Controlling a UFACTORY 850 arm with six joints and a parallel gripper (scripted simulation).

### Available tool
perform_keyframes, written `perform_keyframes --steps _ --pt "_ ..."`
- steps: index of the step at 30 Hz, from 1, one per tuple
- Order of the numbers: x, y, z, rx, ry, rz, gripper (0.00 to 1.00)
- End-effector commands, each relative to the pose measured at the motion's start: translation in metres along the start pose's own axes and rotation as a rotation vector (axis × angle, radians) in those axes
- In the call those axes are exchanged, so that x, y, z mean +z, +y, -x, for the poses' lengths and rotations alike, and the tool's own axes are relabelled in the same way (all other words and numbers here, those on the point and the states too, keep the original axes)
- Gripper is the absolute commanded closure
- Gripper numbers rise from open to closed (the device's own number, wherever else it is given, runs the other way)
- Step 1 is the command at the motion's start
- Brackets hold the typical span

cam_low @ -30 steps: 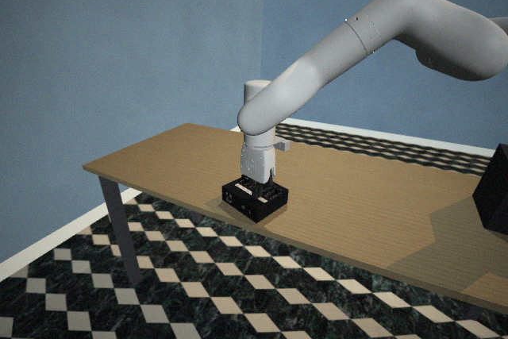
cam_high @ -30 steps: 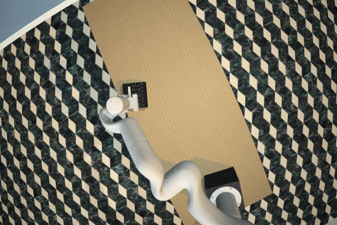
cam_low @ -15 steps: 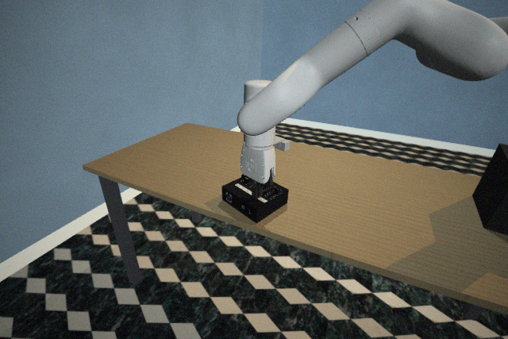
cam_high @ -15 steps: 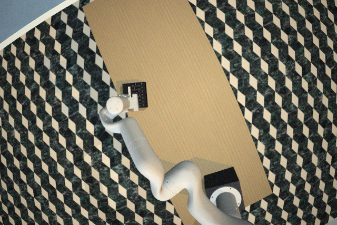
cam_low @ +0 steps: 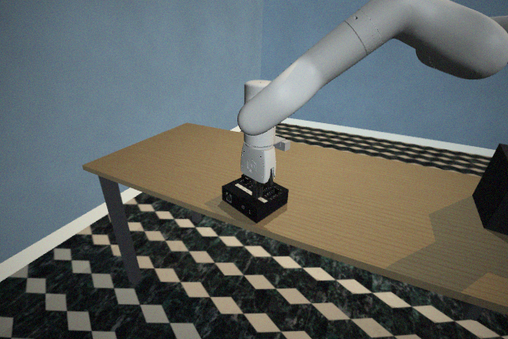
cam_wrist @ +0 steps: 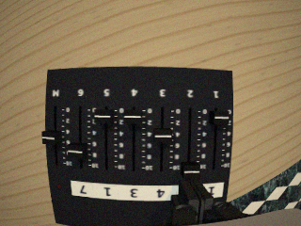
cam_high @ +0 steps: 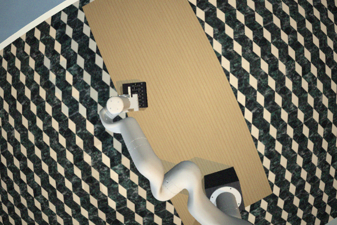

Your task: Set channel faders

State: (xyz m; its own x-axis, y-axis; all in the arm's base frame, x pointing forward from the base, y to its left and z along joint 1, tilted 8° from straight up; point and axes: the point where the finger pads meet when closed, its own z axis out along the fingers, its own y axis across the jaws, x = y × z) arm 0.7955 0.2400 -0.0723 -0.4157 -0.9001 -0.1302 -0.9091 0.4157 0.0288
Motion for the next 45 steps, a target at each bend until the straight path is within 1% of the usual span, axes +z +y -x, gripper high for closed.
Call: perform_keyframes --steps 1,32,45 --pt "-0.002 -0.001 0.0 0.0 -0.002 -0.002 1.0" --pt "-0.002 -0.001 -0.008 0.0 -0.002 -0.002 1.0" --pt "-0.002 -0.001 -0.016 0.0 -0.002 -0.002 1.0"
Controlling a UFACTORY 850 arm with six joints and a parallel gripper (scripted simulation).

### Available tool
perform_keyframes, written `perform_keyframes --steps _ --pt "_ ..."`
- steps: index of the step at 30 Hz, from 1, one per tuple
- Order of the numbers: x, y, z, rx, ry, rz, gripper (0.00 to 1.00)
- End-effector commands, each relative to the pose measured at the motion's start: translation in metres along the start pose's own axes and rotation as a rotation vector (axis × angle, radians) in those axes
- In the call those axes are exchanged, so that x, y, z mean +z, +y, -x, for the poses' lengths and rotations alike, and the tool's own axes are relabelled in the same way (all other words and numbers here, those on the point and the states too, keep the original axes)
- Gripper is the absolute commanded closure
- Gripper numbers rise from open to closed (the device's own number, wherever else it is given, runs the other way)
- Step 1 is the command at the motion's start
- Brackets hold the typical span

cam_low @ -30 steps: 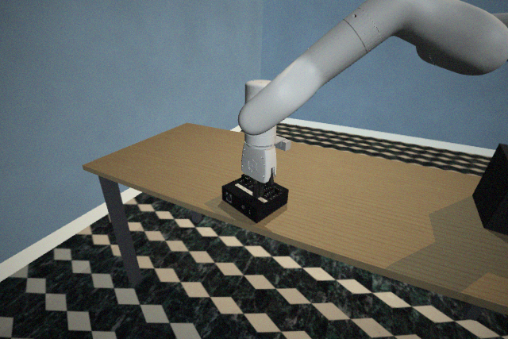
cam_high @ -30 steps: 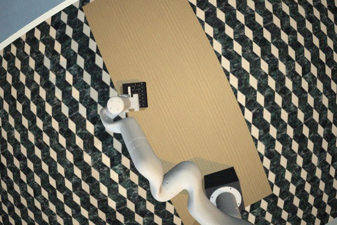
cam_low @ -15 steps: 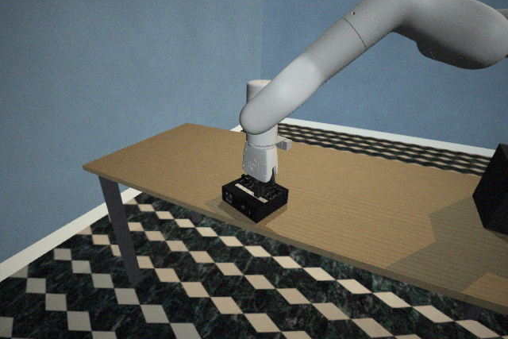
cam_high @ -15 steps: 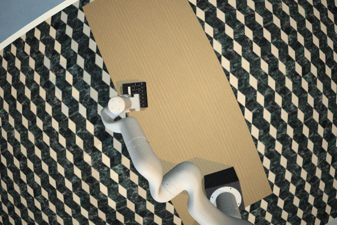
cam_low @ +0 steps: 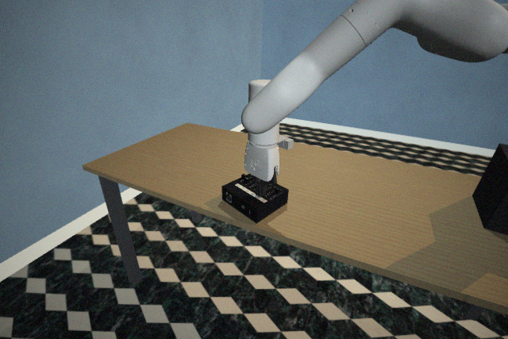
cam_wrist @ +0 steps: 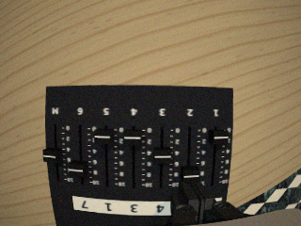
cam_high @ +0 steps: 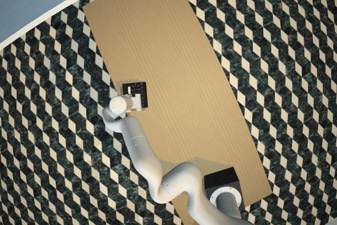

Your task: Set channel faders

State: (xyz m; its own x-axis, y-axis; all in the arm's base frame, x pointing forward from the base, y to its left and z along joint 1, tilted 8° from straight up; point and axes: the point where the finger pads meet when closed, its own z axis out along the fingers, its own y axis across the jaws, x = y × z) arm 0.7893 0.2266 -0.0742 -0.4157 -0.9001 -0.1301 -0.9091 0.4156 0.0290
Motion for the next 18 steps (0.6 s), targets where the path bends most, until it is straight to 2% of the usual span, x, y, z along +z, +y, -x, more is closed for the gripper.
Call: perform_keyframes --steps 1,18 --pt "-0.002 -0.001 -0.002 0.0 -0.002 -0.002 1.0" --pt "-0.002 -0.001 -0.012 0.0 -0.002 -0.002 1.0"
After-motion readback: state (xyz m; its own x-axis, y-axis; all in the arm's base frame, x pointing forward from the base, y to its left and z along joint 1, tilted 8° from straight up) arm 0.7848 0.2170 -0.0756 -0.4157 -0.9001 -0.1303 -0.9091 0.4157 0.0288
